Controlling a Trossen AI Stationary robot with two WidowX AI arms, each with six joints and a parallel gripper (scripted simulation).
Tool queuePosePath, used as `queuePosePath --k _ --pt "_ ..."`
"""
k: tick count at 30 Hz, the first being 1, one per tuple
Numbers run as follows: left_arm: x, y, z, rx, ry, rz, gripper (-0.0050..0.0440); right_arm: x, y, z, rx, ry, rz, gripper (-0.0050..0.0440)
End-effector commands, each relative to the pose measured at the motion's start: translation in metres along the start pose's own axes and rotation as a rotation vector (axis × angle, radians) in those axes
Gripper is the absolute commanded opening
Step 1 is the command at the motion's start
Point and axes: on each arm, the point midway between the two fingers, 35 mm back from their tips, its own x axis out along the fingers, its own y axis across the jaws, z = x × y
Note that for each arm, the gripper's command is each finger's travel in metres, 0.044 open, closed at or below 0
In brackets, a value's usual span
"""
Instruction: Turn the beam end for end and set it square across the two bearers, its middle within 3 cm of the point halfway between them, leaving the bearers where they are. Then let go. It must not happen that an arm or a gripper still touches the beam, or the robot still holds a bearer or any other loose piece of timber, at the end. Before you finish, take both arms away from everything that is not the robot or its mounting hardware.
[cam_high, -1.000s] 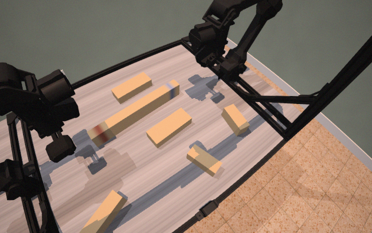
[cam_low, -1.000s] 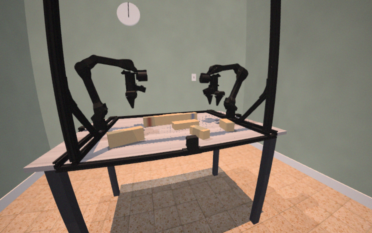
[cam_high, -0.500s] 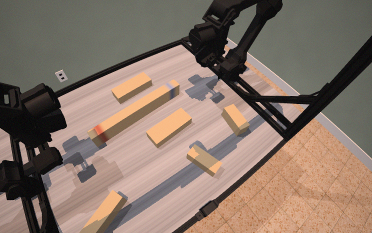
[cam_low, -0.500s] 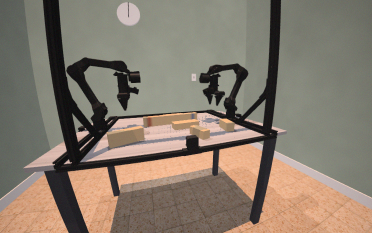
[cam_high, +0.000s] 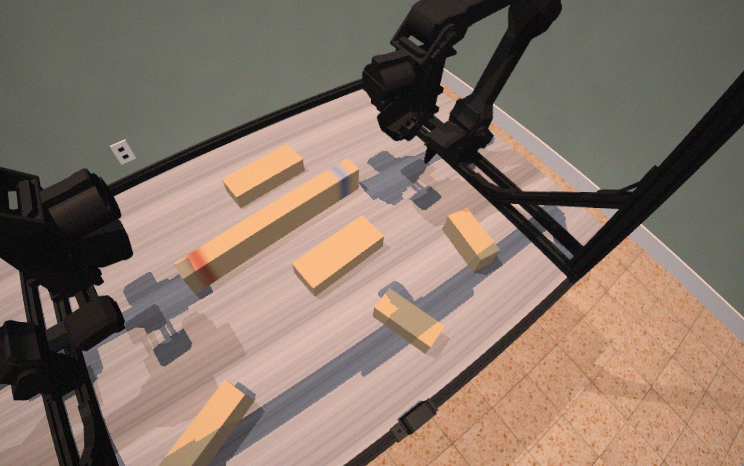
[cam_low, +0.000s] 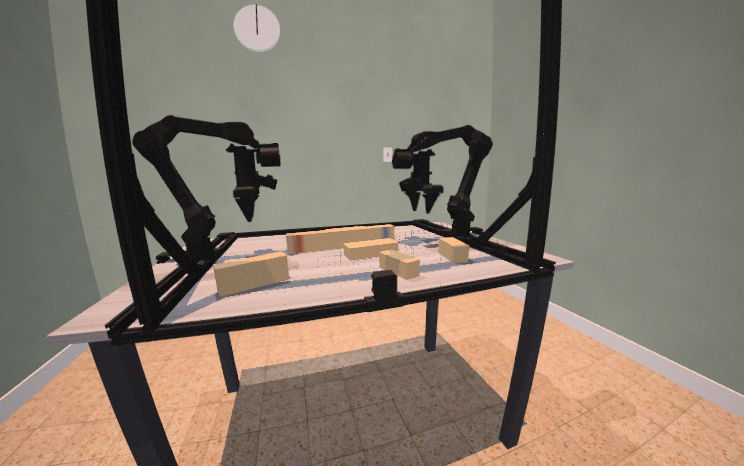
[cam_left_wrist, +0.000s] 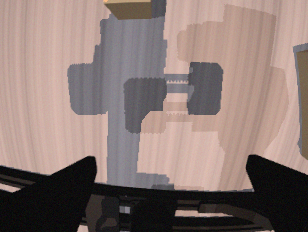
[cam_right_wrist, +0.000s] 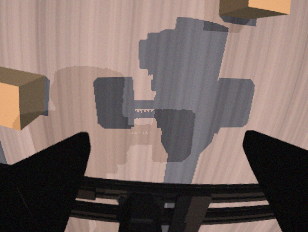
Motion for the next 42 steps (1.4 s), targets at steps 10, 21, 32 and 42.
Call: queuePosePath --k 10,21,32,42 --pt "0.002 0.000 -0.002 -0.005 0.008 0.000 0.0440 0.006 -0.010 0.028 -0.002 -0.007 -0.001 0.0410" --pt "0.002 0.000 -0.002 -0.005 0.008 0.000 0.0440 0.011 -0.017 0.047 -0.002 -0.007 -0.001 0.0410" --pt "0.002 0.000 -0.002 -0.005 0.008 0.000 0.0440 0.016 -0.026 0.070 -0.002 -0.007 -0.001 0.0410" --pt "0.002 0.000 -0.002 -0.005 0.008 0.000 0.0440 0.020 -0.033 0.088 -0.002 -0.007 -0.001 0.0410"
